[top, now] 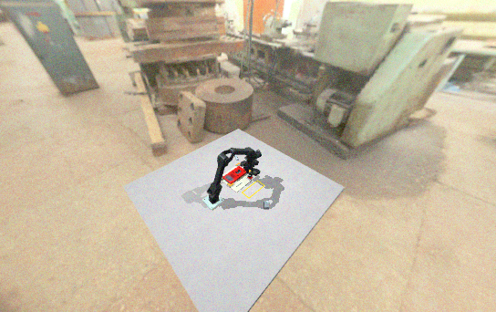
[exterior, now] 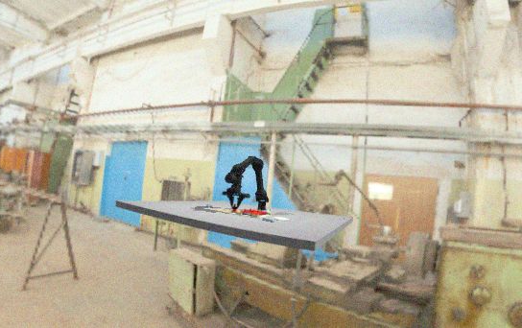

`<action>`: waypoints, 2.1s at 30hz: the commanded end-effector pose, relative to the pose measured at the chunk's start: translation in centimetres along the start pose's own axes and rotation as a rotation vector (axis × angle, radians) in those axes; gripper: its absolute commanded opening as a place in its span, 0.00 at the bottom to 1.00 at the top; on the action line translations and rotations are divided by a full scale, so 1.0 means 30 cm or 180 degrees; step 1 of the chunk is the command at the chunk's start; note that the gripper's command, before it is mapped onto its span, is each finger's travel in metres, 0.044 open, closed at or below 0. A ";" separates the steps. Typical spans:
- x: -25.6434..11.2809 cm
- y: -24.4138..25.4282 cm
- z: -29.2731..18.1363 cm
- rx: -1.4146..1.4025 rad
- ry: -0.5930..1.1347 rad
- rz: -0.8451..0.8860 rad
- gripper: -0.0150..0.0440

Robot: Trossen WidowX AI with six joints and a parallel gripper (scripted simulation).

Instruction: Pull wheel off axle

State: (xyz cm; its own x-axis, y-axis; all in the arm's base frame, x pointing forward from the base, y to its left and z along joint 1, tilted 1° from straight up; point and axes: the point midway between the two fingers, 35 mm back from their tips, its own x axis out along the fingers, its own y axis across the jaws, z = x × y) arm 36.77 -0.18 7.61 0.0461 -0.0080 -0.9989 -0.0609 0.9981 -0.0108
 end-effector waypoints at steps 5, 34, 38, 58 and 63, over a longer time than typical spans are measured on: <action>-0.001 0.000 0.000 0.0000 0.0001 0.0000 0.41; -0.032 0.000 0.001 -0.0001 0.0001 -0.0004 0.25; -0.036 0.000 0.002 -0.0001 0.0001 -0.0005 0.25; -0.058 0.000 0.002 -0.0002 0.0001 -0.0008 0.25; -0.063 0.000 0.002 -0.0003 0.0001 -0.0009 0.25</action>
State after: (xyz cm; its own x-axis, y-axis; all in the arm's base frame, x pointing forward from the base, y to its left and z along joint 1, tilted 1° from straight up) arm 36.66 -0.18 8.93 0.0367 -0.0084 -0.9993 -0.0613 0.9981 -0.0107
